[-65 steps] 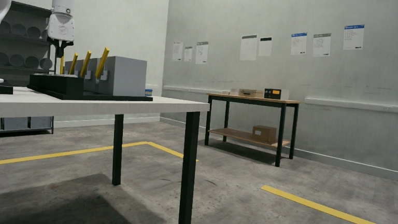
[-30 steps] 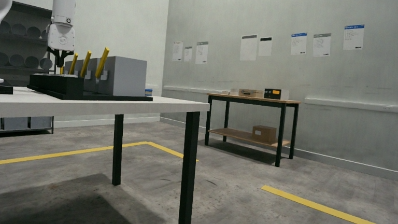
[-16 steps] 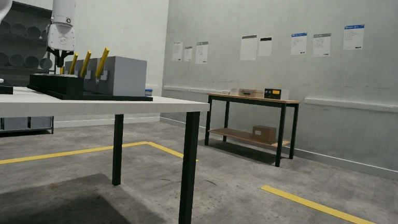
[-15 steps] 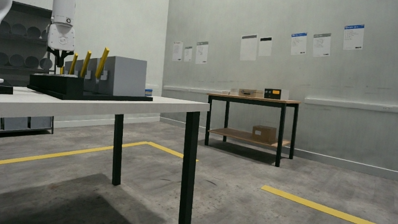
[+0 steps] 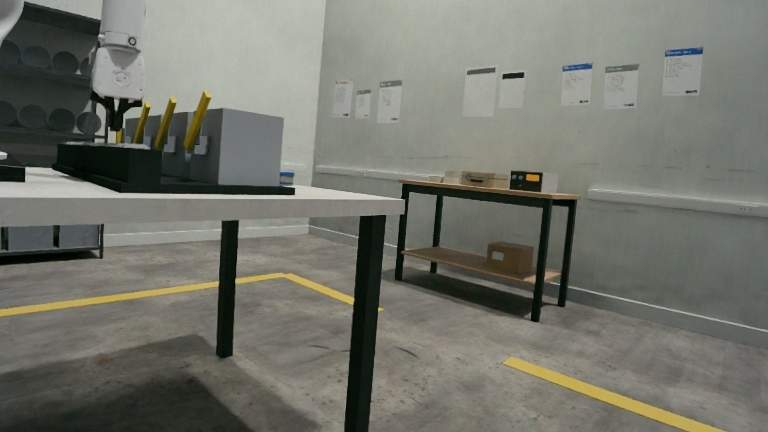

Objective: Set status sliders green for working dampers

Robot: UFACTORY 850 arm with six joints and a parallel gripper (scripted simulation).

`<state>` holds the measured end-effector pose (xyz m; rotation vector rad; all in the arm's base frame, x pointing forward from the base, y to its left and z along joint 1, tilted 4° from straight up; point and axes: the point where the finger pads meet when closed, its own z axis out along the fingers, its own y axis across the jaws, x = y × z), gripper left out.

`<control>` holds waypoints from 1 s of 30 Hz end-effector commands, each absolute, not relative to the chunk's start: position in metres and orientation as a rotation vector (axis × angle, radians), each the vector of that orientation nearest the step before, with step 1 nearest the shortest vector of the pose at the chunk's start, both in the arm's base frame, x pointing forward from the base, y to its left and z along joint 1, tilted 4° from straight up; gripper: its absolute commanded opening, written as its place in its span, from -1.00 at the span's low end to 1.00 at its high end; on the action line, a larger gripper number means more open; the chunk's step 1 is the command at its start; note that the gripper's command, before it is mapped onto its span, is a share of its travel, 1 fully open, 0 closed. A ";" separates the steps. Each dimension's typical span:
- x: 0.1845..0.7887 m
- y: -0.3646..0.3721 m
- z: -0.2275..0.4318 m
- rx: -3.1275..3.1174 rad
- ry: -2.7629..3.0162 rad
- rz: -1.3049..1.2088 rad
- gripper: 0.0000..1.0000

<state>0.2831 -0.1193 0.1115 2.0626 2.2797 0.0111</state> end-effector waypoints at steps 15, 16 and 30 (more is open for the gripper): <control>0.285 -0.120 0.097 2.062 2.278 0.010 -1.00; 0.285 -0.120 0.097 2.062 2.278 0.010 -1.00; 0.285 -0.120 0.092 2.062 2.278 0.010 -1.00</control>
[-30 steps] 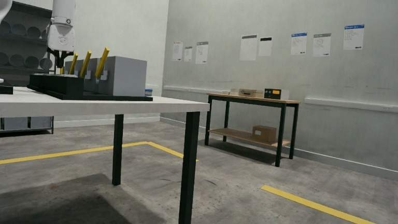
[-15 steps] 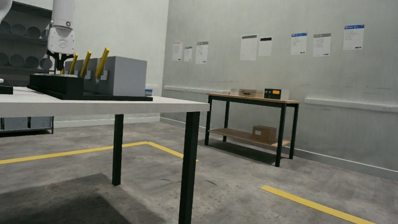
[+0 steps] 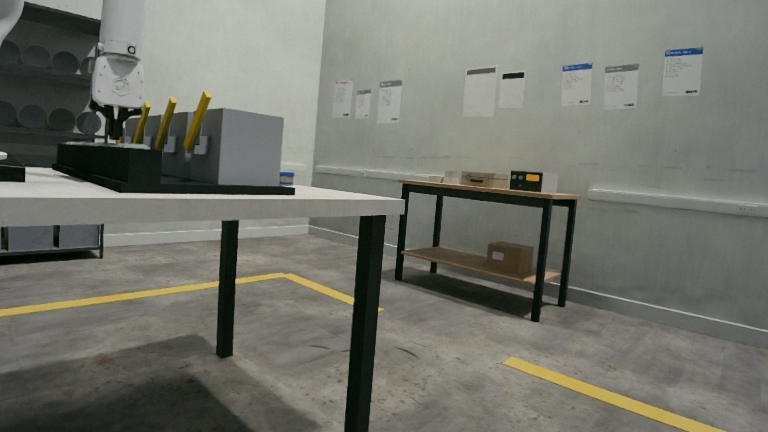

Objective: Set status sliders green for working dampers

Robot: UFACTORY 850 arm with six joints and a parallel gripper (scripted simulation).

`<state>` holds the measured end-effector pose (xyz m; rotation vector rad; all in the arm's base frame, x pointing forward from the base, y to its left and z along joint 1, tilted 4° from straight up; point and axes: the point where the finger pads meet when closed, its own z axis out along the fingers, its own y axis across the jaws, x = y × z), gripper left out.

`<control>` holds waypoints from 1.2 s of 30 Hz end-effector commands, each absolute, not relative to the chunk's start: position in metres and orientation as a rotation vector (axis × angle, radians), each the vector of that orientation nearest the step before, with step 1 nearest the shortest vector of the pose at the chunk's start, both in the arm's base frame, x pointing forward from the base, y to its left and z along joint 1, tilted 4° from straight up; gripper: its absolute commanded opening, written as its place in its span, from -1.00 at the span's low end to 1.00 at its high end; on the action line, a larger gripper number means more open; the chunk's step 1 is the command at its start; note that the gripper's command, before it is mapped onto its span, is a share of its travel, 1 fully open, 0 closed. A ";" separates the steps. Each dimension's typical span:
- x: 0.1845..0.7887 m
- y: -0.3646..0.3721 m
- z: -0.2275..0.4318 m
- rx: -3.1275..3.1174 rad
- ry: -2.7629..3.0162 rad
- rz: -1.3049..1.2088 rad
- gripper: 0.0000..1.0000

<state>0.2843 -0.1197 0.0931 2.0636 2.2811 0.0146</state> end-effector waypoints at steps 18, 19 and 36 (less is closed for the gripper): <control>0.285 -0.120 0.090 2.062 2.278 0.010 -1.00; 0.285 -0.120 0.090 2.062 2.278 0.010 -1.00; 0.286 -0.121 0.087 2.062 2.279 0.012 -1.00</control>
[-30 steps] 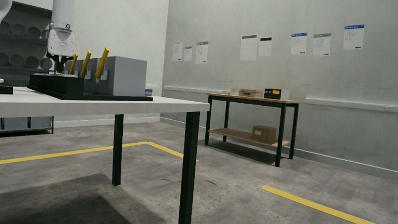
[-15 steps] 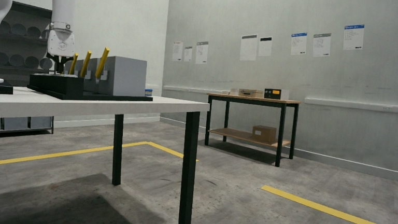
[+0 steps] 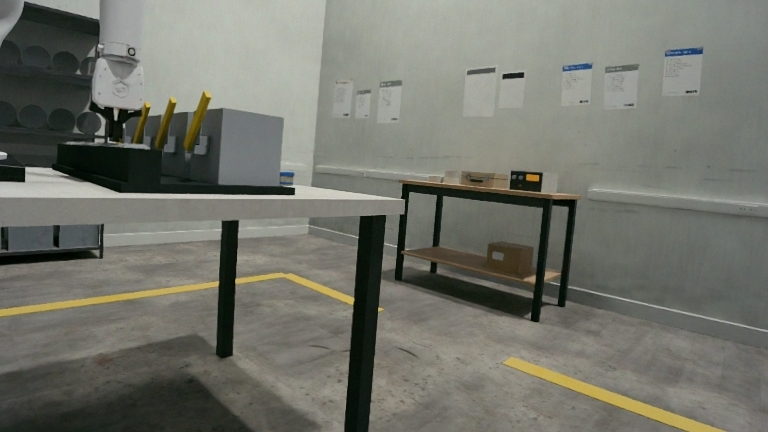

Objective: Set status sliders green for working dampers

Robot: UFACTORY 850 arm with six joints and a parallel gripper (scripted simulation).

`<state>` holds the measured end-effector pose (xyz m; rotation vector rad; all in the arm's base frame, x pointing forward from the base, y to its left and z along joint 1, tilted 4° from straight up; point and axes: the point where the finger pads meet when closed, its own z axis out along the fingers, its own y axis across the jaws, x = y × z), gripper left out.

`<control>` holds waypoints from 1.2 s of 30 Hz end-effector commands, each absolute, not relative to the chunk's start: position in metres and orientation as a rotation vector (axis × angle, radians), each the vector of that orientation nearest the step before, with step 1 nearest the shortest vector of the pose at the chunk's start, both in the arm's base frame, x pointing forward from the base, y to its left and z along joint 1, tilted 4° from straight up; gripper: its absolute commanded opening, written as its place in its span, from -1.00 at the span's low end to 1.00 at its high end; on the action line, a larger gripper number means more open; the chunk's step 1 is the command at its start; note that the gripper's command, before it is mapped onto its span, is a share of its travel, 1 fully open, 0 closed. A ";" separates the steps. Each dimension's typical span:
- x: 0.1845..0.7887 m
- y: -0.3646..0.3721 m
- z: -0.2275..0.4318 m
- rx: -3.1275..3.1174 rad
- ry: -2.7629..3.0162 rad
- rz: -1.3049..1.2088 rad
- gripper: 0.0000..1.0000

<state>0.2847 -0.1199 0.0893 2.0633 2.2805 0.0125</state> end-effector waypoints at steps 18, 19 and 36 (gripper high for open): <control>0.286 -0.121 0.082 2.062 2.279 0.010 -1.00; 0.286 -0.121 0.082 2.062 2.279 0.010 -1.00; 0.286 -0.121 0.081 2.063 2.279 0.011 -1.00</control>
